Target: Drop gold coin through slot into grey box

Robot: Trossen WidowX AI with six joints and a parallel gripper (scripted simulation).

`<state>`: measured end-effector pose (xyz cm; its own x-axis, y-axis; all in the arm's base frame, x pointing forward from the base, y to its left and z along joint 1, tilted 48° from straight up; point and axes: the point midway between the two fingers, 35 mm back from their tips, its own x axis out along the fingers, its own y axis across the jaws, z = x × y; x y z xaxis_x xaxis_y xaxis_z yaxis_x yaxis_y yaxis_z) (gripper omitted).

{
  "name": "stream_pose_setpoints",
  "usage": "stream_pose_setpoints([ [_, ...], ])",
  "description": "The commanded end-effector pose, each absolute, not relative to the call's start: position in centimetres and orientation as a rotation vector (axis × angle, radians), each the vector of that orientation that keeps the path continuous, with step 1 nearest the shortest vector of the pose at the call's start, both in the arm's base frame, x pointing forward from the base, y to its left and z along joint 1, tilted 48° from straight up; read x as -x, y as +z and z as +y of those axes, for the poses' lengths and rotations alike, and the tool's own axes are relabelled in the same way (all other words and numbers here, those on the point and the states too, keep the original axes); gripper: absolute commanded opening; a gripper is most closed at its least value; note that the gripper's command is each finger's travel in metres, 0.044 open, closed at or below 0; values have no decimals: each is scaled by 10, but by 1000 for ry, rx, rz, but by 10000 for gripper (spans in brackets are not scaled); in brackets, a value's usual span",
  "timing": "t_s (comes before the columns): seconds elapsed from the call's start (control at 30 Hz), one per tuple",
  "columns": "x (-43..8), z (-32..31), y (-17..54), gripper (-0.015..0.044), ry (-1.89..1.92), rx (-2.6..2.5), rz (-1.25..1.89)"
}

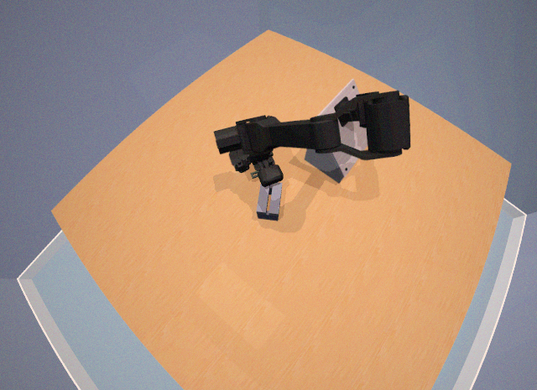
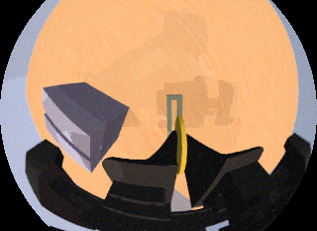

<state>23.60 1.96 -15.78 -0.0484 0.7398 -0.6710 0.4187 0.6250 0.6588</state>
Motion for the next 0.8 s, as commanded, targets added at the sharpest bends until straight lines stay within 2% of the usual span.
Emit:
stream_pose_setpoints([
  [0.0,-242,10,-151,0,340,-948,1661],
  [0.77,-243,-33,-112,0,340,-947,1662],
])
